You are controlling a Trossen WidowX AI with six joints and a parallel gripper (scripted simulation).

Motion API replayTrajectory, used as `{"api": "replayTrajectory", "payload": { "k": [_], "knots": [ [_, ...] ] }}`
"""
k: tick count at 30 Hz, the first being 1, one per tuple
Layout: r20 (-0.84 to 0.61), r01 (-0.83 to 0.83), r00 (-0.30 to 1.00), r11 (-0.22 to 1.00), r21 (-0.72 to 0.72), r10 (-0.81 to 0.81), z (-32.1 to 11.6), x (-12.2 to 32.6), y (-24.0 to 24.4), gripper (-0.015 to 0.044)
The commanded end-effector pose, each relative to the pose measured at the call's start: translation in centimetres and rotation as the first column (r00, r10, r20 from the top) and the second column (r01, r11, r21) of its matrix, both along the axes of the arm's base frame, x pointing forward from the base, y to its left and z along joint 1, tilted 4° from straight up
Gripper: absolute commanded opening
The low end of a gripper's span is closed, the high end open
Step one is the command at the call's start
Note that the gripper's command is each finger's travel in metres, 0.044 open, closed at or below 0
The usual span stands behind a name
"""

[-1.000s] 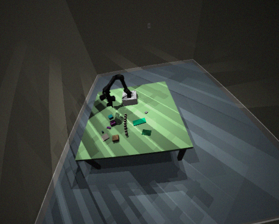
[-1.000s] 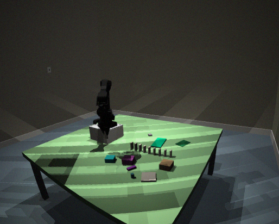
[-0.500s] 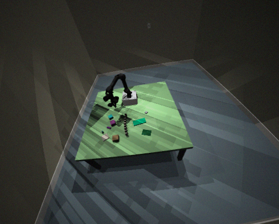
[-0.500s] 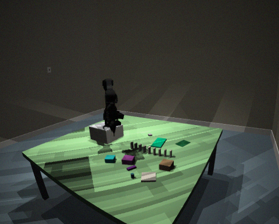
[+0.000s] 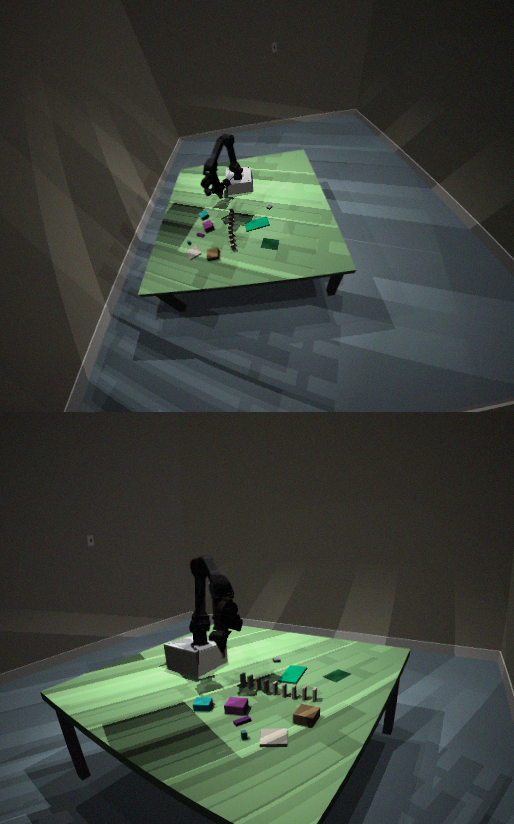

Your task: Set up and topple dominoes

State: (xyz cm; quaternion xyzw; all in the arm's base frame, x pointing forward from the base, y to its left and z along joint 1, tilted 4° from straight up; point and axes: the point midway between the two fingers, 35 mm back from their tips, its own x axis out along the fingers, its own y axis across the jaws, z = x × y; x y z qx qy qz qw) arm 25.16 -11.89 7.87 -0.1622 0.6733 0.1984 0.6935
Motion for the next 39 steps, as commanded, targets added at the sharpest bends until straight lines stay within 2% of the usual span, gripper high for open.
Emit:
{"api": "replayTrajectory", "payload": {
  "k": [1, 18, 36, 39],
  "knots": [
    [-0.027, 0.517, 0.856, 0.856, 0.012, -0.517, 0.5, 0.3, 5.6, 0.0107],
    [-0.027, 0.517, 0.856, 0.856, 0.012, -0.517, 0.4, 0.3, 5.6, 0.0107],
    [-0.028, 0.517, 0.856, 0.856, 0.013, -0.517, -11.6, 0.7, 6.4, 0.0107],
    [-0.028, 0.517, 0.856, 0.856, 0.013, -0.517, -12.5, 0.5, 6.5, 0.0107]
  ]
}}
